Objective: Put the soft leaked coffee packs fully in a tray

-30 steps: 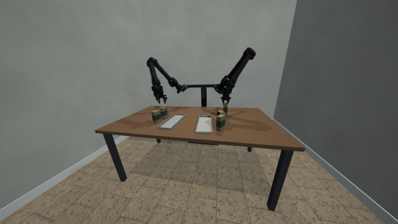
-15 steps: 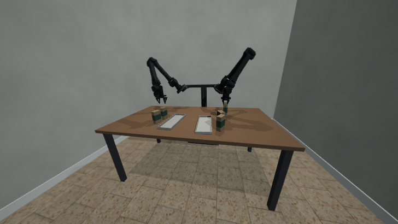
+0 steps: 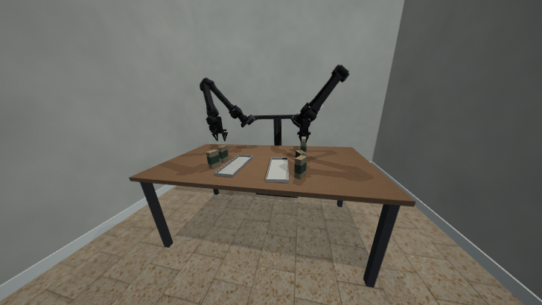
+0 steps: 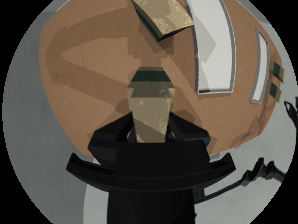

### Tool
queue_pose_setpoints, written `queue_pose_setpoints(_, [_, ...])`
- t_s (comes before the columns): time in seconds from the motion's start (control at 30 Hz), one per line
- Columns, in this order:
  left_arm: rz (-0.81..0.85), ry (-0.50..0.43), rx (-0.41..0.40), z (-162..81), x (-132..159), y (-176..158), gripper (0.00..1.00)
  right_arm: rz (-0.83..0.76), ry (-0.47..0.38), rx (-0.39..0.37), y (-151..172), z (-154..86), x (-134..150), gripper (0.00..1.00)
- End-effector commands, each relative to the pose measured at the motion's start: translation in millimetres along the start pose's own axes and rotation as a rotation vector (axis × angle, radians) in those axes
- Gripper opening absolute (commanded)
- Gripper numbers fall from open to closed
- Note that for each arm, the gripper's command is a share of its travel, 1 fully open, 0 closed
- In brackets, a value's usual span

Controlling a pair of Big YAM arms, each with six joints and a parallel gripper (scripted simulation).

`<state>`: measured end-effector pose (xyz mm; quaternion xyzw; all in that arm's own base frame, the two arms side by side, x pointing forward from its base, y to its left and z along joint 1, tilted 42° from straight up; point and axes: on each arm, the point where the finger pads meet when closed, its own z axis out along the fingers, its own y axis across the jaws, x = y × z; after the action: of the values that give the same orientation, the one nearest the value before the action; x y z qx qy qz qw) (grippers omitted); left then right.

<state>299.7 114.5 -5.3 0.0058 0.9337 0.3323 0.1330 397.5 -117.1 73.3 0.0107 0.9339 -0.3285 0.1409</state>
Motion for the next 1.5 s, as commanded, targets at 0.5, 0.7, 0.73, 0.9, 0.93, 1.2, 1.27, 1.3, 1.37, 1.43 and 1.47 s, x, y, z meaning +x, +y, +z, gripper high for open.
queue_pose_setpoints(0.5, [-0.026, -0.017, 0.004, -3.3, -19.0, -69.8, 0.23, 0.013, -0.018, 0.001, -2.9, -5.7, -8.6, 0.76])
queue_pose_setpoints(0.7, [-0.022, -0.014, 0.003, -3.5, -20.2, -86.0, 0.23, 0.013, -0.018, 0.001, -2.9, -5.7, -8.6, 0.76])
queue_pose_setpoints(0.73, [-0.022, -0.014, 0.003, -3.5, -20.7, -90.0, 0.23, 0.013, -0.018, 0.001, -2.9, -5.7, -8.6, 0.76])
queue_pose_setpoints(0.9, [-0.022, -0.015, 0.003, -3.8, -23.6, -110.4, 0.23, 0.013, -0.018, 0.001, -2.9, -5.7, -8.6, 0.76])
queue_pose_setpoints(0.93, [-0.022, -0.015, 0.003, -3.9, -24.2, -114.4, 0.23, 0.013, -0.018, 0.001, -2.9, -5.7, -8.6, 0.76])
queue_pose_setpoints(1.2, [-0.022, -0.016, 0.004, -4.3, -28.3, -142.9, 0.23, 0.013, -0.018, 0.001, -2.9, -5.7, -8.6, 0.76])
queue_pose_setpoints(1.27, [-0.022, -0.016, 0.004, -4.3, -28.9, -147.0, 0.23, 0.013, -0.018, 0.001, -2.9, -5.7, -8.6, 0.76])
queue_pose_setpoints(1.3, [-0.022, -0.016, 0.004, -4.3, -29.5, -151.0, 0.23, 0.013, -0.018, 0.001, -2.9, -5.7, -8.6, 0.76])
queue_pose_setpoints(1.37, [-0.022, -0.016, 0.005, -4.5, -30.6, -159.3, 0.23, 0.013, -0.018, 0.001, -2.9, -5.7, -8.6, 0.76])
queue_pose_setpoints(1.43, [-0.022, -0.017, 0.005, -4.7, -31.8, -167.5, 0.23, 0.013, -0.018, 0.001, -2.9, -5.7, -8.6, 0.76])
queue_pose_setpoints(1.47, [-0.022, -0.017, 0.005, -4.7, -32.4, -171.5, 0.23, 0.013, -0.018, 0.001, -2.9, -5.7, -8.6, 0.76])
